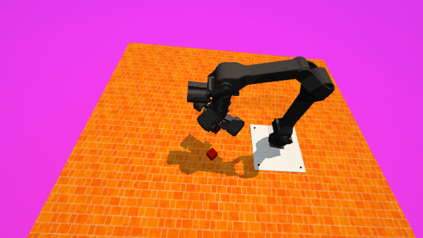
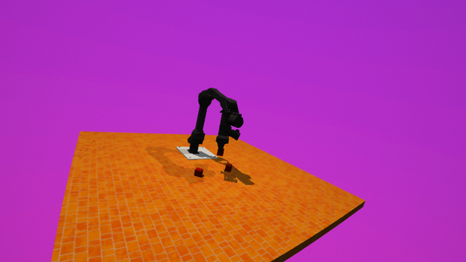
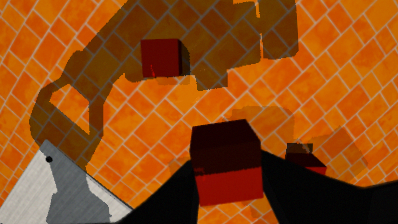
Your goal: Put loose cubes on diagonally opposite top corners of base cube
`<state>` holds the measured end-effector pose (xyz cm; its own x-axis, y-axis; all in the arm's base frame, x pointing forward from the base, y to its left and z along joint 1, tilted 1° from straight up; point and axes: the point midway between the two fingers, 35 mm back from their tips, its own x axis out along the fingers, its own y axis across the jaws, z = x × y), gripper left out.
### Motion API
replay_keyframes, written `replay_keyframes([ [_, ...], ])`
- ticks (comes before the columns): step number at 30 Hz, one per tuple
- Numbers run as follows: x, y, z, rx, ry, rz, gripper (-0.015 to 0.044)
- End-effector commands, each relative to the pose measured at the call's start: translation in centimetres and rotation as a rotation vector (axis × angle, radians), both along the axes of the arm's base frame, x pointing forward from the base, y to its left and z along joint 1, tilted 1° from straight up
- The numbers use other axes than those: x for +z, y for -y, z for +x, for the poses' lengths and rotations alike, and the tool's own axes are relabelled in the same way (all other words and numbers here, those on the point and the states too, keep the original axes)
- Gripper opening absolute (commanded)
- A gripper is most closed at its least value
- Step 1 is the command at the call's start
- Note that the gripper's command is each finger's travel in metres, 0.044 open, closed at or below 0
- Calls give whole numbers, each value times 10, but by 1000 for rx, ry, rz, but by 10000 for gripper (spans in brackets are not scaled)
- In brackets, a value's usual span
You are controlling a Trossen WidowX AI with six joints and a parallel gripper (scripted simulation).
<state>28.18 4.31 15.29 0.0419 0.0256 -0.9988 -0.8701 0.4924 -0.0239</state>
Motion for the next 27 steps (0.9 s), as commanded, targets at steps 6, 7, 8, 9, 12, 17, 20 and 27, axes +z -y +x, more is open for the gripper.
replay_keyframes([
  [6, -9, -21, 8, -259, -11, 12, 105],
  [7, -10, -24, 9, -286, -12, 14, 105],
  [8, -11, -26, 9, -314, -13, 15, 105],
  [9, -12, -28, 10, -341, -13, 16, 105],
  [12, -14, -35, 11, -423, -16, 20, 105],
  [17, -19, -47, 14, -559, -19, 27, 105],
  [20, -21, -54, 15, -641, -22, 31, 105],
  [27, -27, -71, 16, -832, -28, 40, 105],
])
